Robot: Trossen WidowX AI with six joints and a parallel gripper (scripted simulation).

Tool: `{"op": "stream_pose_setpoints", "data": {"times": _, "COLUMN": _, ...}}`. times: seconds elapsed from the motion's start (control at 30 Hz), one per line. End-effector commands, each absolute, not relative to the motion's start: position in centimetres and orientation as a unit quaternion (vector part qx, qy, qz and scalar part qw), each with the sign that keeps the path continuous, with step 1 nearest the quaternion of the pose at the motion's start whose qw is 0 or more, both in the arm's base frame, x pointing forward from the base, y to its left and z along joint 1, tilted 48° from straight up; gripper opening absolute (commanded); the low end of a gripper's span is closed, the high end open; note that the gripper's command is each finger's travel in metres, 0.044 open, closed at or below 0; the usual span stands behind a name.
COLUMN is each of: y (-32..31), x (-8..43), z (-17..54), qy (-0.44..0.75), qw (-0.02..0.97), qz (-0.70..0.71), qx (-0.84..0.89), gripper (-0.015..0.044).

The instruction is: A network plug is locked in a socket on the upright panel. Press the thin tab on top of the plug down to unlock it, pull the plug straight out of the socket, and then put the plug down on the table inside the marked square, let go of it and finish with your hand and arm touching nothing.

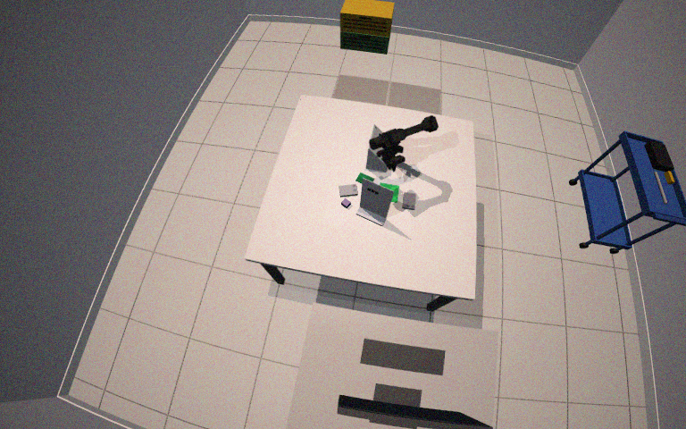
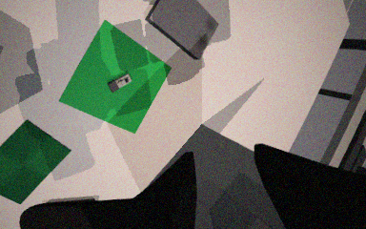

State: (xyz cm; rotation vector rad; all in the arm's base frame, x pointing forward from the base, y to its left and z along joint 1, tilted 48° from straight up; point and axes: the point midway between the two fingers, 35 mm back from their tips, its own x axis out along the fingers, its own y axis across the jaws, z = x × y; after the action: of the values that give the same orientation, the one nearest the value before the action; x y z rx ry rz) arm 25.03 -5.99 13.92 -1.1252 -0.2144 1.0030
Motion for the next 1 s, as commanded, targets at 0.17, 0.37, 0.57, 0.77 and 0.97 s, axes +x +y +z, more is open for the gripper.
{"op": "stream_pose_setpoints", "data": {"times": 0.17, "y": -6.17, "x": 24.9, "z": 14.23, "qy": -0.097, "qw": 0.72, "qz": 0.456, "qx": -0.514, "gripper": 0.034}}
{"op": "stream_pose_setpoints", "data": {"times": 0.37, "y": -6.17, "x": 24.9, "z": 14.23, "qy": -0.097, "qw": 0.72, "qz": 0.456, "qx": -0.514, "gripper": 0.044}}
{"op": "stream_pose_setpoints", "data": {"times": 0.57, "y": -6.17, "x": 24.9, "z": 14.23, "qy": -0.097, "qw": 0.72, "qz": 0.456, "qx": -0.514, "gripper": 0.044}}
{"op": "stream_pose_setpoints", "data": {"times": 0.77, "y": -6.17, "x": 24.9, "z": 14.23, "qy": -0.097, "qw": 0.72, "qz": 0.456, "qx": -0.514, "gripper": 0.044}}
{"op": "stream_pose_setpoints", "data": {"times": 0.97, "y": -6.17, "x": 24.9, "z": 14.23, "qy": -0.097, "qw": 0.72, "qz": 0.456, "qx": -0.514, "gripper": 0.044}}
